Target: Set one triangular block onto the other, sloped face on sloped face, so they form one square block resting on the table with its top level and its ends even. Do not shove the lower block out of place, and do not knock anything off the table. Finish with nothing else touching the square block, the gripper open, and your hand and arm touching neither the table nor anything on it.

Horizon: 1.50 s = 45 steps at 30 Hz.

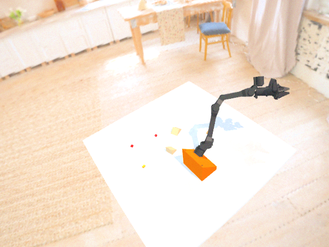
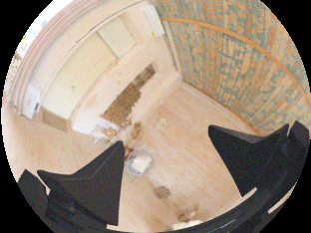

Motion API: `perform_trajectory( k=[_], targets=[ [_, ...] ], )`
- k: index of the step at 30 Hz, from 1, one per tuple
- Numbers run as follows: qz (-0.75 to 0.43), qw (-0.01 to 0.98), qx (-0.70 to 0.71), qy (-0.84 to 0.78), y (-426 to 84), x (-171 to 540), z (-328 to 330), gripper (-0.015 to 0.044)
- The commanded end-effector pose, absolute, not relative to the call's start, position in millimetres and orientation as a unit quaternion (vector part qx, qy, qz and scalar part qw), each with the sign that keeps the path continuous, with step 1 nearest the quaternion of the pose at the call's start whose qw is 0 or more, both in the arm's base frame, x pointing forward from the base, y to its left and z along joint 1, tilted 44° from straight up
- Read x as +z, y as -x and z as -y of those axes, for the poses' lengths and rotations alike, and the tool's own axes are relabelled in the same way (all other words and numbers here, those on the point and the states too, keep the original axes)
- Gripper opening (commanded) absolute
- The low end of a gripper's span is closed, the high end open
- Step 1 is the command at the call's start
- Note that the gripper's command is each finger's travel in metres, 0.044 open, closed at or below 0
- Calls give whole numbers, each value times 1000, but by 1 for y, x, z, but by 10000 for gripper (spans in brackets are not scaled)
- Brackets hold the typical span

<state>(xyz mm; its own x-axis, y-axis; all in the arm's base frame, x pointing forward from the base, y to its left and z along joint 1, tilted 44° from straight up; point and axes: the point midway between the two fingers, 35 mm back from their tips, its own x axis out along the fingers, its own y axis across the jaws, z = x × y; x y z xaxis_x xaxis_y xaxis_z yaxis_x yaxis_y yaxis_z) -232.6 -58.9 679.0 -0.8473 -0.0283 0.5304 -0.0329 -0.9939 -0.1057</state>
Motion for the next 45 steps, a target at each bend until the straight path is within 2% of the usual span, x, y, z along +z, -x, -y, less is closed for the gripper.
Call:
perform_trajectory(
  k=[1, 5, 13, 23, 32, 39, 45],
  targets=[
    [55, 0, 960, -276, 233, 679, 60, 426],
    [47, -38, 965, -257, 241, 670, 81, 440],
    [26, -186, 966, -177, 251, 629, 173, 440],
    [24, -359, 930, -66, 214, 569, 288, 440],
    [46, -496, 866, 40, 135, 508, 374, 440],
    [75, -591, 791, 140, 42, 451, 420, 440],
    [120, -650, 717, 222, -50, 401, 433, 440]
  ],
)
